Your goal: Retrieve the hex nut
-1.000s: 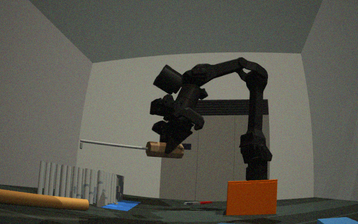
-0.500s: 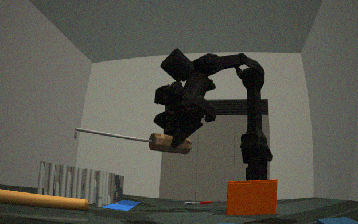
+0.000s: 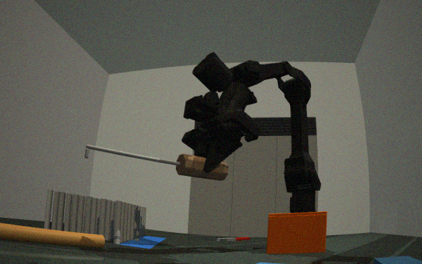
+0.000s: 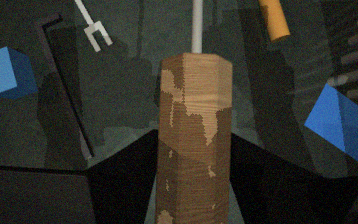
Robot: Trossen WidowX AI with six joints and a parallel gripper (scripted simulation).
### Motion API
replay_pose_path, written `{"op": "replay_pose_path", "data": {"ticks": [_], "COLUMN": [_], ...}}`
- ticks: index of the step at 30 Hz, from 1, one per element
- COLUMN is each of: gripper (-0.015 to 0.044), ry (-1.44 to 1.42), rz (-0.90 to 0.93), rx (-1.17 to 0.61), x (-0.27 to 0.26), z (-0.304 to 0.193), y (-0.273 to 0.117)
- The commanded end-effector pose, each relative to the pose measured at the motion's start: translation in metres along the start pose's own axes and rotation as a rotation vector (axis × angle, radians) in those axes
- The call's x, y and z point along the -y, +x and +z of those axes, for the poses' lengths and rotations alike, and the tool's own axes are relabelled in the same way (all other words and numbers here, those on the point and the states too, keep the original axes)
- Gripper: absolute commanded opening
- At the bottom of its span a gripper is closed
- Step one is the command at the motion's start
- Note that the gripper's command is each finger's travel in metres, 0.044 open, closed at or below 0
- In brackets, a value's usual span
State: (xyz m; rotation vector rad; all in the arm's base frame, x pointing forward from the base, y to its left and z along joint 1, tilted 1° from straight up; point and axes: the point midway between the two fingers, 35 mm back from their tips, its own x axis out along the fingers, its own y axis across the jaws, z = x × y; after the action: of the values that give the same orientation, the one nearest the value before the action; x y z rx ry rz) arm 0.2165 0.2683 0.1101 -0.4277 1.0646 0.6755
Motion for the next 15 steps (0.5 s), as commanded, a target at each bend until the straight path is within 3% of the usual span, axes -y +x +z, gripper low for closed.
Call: {"op": "replay_pose_path", "data": {"ticks": [1, 15], "gripper": [0.0000, 0.0000], "ry": [0.005, 0.005], "rz": [-0.003, -0.003], "rx": [0.010, 0.010], "x": [0.000, -0.001], "z": [0.002, 0.000], "y": [0.003, 0.018]}}
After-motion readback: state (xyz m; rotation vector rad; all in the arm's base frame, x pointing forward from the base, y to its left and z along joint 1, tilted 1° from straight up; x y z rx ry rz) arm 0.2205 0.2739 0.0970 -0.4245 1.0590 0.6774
